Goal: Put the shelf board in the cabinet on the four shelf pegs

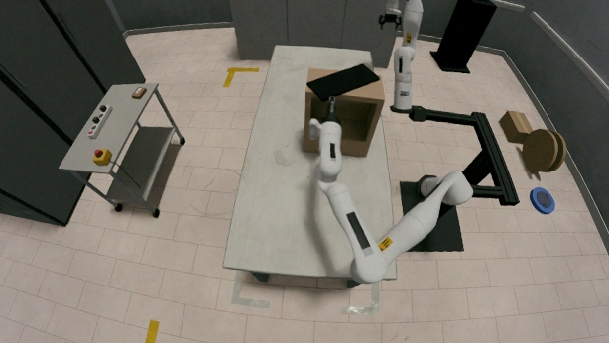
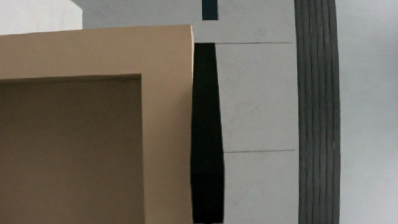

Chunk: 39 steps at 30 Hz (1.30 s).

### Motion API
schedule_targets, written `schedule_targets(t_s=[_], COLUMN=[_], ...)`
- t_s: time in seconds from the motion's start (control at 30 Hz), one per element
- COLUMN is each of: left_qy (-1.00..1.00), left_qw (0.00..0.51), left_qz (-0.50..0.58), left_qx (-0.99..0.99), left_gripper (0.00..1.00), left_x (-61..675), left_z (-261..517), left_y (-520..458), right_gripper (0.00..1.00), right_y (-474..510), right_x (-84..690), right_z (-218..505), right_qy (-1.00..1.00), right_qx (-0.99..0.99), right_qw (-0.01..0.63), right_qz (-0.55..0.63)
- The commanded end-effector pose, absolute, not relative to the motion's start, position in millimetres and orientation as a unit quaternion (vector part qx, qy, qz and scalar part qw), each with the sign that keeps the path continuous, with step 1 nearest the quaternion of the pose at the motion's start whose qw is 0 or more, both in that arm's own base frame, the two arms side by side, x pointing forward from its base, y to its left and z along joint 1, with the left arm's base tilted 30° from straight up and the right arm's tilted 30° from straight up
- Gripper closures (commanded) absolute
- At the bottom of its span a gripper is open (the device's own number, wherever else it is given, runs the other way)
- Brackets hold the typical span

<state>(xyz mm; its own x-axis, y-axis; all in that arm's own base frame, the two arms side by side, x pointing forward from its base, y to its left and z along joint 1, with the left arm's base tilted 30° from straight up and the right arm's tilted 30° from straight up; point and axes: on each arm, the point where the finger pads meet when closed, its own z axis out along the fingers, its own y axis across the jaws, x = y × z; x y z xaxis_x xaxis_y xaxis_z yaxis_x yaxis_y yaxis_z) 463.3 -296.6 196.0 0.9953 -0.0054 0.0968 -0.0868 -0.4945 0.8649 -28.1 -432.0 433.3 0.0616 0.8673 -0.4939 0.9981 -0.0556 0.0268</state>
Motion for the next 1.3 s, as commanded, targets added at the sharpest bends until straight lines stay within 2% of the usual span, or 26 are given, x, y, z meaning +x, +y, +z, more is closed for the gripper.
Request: schedule_targets(t_s=[0.0,1.27], left_qy=[-0.028,-0.027], left_qw=[0.502,0.502], left_qz=[0.041,0.041], left_qx=[0.863,0.863], left_gripper=[0.903,0.903], left_x=[463.2,452.7], left_z=[196.8,195.7], left_y=[-297.2,-297.1], right_gripper=[0.002,0.002], right_y=[-432.1,-432.1], right_x=[-28.2,-28.2], right_z=[433.9,433.9], right_qy=[0.662,0.662], right_qx=[0.705,0.705], right_qw=[0.186,0.186], right_qz=[-0.177,-0.177])
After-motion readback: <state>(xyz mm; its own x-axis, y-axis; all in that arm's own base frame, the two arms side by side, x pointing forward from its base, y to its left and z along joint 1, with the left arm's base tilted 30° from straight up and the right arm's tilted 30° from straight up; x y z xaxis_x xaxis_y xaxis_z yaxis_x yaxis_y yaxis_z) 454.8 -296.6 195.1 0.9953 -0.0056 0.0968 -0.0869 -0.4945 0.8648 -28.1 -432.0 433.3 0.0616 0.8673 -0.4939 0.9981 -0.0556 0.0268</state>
